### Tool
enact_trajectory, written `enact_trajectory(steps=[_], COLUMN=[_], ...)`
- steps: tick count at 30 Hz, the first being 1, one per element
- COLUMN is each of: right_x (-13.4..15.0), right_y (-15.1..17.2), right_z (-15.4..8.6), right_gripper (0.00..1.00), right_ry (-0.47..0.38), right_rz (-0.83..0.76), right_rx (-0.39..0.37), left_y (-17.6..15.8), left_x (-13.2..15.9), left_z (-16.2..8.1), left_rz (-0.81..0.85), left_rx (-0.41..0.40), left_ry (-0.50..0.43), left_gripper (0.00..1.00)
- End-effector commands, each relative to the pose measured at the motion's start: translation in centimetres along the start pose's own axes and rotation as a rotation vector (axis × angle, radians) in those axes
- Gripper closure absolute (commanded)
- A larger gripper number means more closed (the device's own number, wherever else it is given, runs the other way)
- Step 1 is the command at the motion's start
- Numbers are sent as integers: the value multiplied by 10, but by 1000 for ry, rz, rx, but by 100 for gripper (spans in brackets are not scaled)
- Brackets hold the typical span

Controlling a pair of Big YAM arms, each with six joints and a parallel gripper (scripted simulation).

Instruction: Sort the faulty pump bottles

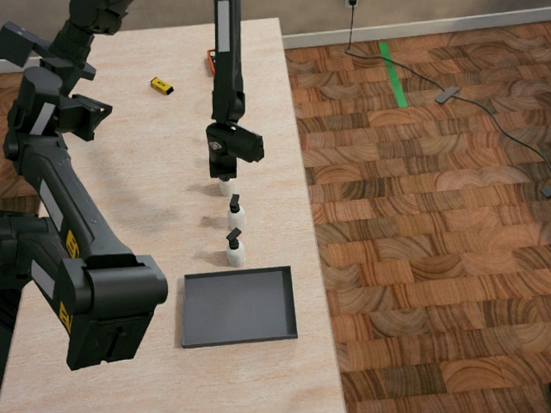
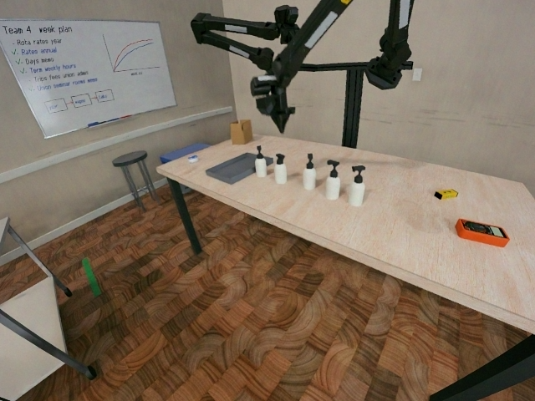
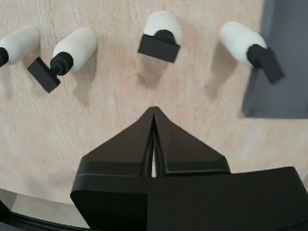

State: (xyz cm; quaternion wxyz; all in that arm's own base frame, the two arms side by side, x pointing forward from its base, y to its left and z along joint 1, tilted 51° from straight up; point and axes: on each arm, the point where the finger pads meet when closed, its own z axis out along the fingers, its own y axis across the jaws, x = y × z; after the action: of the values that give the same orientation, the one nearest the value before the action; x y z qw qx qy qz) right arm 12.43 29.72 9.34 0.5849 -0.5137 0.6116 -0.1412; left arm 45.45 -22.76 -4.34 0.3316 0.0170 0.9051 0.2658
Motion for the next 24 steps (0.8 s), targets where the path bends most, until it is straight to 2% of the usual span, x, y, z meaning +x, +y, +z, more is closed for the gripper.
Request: enact_trajectory(steps=[1, 5, 7, 18, 21, 24], right_x=[-7, -7, -7, -7, -3, 19], right_y=[0, 0, 0, 1, -1, 0], right_z=[0, 0, 0, 1, 9, 26], right_gripper=[100, 100, 100, 100, 100, 100], right_ry=[-10, -10, -10, -11, 1, 23], right_rz=[9, 9, 9, 0, -8, -40], right_rx=[2, 2, 2, 4, 14, 16], left_y=[-10, -11, -6, 1, 16, 44], left_x=[-16, -16, -12, -18, -17, -13], left_z=[-44, -53, -40, -33, -26, -5], left_rz=[-39, -4, -5, -10, 26, 46], left_rx=[34, 34, 16, 14, 19, 16], left_ry=[-41, -45, -27, -30, -35, -38], left_gripper=[100, 100, 100, 100, 100, 100])
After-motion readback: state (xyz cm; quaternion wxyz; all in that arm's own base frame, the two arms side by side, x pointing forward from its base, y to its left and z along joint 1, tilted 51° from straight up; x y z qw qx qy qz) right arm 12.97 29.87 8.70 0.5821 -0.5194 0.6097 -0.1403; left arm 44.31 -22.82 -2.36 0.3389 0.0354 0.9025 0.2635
